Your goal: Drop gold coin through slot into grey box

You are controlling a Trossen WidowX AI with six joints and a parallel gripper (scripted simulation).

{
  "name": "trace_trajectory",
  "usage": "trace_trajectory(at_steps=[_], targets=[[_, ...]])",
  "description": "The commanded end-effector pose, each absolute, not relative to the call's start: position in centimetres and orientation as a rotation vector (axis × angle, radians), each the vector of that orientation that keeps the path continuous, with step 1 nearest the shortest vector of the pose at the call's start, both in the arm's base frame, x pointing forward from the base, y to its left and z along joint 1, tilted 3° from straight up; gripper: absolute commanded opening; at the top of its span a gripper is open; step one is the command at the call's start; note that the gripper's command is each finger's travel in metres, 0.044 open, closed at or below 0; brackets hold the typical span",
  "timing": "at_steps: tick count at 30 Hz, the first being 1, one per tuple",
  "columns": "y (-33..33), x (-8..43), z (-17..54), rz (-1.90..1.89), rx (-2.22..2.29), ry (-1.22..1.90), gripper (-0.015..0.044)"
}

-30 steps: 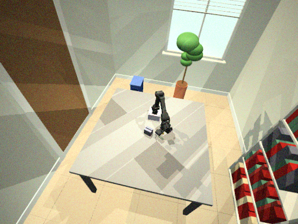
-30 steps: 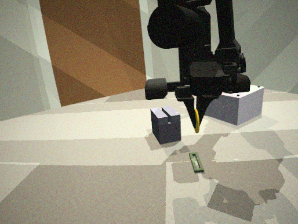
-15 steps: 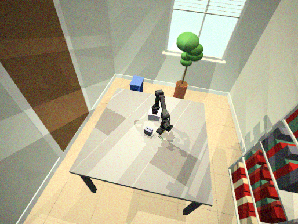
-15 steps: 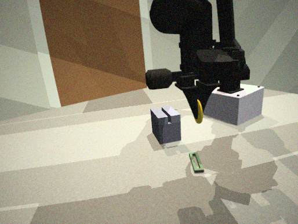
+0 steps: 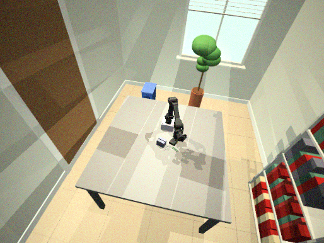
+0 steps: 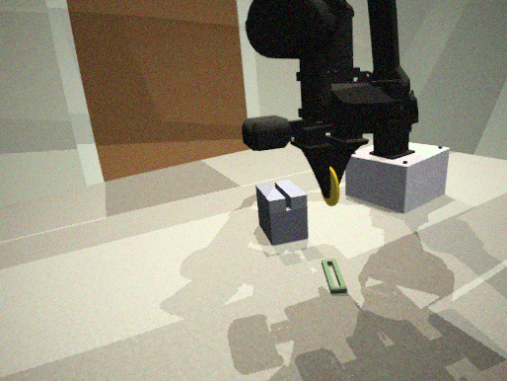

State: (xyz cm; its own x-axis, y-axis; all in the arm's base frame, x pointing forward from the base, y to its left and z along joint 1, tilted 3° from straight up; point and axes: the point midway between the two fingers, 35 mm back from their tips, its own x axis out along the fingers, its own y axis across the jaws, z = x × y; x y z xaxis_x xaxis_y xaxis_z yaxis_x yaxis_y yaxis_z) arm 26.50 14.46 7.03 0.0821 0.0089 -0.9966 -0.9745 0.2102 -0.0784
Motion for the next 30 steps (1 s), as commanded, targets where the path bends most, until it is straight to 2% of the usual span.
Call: trace_trajectory(at_steps=[1,30], targets=[[13.3,26.6,7.0,1.007,-1.081,1.234,0.0000],[5.7,26.8,7.0,1.003,-1.087,1.239,0.0000]])
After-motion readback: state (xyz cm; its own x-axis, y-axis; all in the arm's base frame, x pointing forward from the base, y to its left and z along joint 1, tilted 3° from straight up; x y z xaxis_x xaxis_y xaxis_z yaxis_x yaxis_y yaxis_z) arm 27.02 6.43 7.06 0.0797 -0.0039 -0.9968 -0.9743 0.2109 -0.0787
